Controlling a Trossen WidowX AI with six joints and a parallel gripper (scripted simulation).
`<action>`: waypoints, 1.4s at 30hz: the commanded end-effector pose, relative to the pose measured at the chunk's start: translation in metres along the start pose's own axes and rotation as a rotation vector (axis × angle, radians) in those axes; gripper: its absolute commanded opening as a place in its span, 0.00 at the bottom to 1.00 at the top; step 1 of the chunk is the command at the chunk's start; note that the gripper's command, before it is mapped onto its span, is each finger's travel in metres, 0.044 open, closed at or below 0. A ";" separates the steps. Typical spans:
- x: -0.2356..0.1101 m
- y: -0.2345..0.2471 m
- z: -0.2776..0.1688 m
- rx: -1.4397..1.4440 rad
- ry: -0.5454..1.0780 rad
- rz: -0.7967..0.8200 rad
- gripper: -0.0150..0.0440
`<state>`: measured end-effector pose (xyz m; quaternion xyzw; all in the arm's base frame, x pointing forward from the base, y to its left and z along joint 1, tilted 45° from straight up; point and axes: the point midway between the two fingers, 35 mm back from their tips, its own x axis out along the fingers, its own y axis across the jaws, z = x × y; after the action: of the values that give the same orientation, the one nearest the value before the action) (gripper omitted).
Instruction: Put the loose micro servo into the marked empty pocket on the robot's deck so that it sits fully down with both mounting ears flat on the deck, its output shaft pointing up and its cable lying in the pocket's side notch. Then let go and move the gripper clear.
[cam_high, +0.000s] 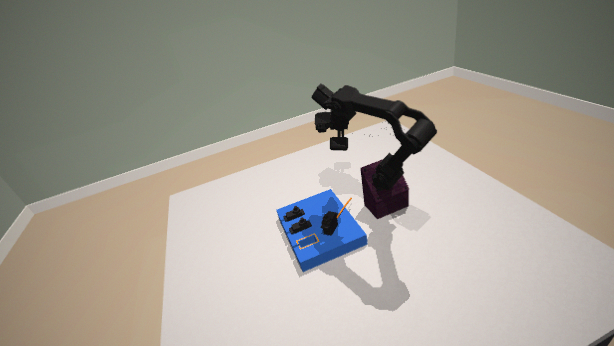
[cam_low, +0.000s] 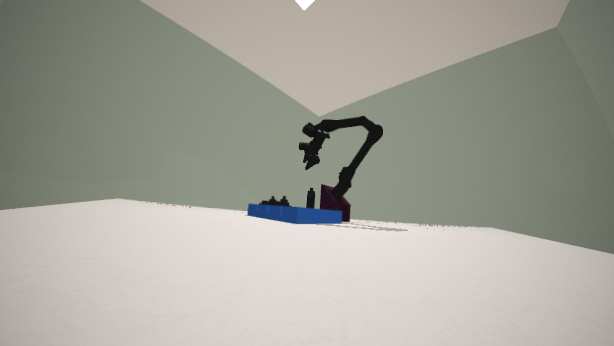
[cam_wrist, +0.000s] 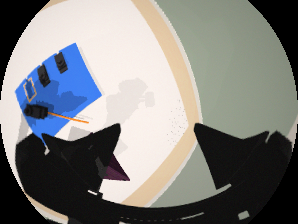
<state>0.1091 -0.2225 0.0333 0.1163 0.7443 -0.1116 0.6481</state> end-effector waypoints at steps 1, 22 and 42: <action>0.000 0.015 0.009 0.103 -0.014 0.046 1.00; -0.004 0.096 0.040 0.665 0.060 0.276 1.00; -0.014 0.174 0.049 1.208 0.333 0.408 1.00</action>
<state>0.2071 -0.0836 0.0357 0.5911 0.6131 -0.3500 0.3902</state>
